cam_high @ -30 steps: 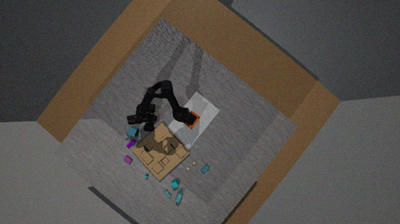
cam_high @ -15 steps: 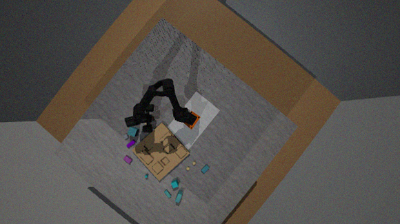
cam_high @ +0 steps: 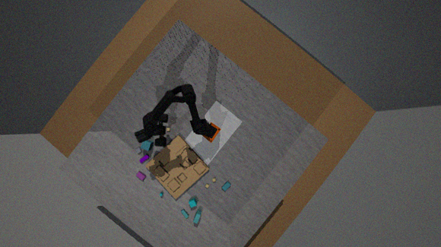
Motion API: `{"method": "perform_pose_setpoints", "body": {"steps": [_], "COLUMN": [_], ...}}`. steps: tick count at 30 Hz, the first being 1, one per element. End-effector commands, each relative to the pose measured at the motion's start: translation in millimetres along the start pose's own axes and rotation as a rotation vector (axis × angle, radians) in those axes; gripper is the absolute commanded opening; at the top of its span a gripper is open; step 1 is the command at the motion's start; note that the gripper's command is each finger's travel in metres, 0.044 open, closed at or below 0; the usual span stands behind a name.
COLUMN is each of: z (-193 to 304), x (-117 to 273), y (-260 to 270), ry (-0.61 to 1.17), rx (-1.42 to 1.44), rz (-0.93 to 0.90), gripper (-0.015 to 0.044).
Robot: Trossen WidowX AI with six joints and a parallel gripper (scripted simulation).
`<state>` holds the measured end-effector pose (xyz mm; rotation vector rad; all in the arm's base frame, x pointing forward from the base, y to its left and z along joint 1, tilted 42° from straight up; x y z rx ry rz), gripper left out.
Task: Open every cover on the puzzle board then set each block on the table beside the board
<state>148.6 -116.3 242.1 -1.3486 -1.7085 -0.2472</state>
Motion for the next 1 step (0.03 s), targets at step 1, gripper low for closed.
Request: {"method": "perform_pose_setpoints", "body": {"steps": [1], "z": [-9.5], "x": [17.5], "y": [5.3], "ry": [-0.08], "rx": [-0.042], "rz": [-0.048], "gripper": [0.044]}}
Point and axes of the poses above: the point midway between the two fingers, 35 mm back from their tips, its own x axis back along the fingers, its own y axis across the jaws, z = x × y, the point moved 9 cm from there along x, back along the fingers, and after that the axes turned 3 degrees about x, right-handed, at the moved point
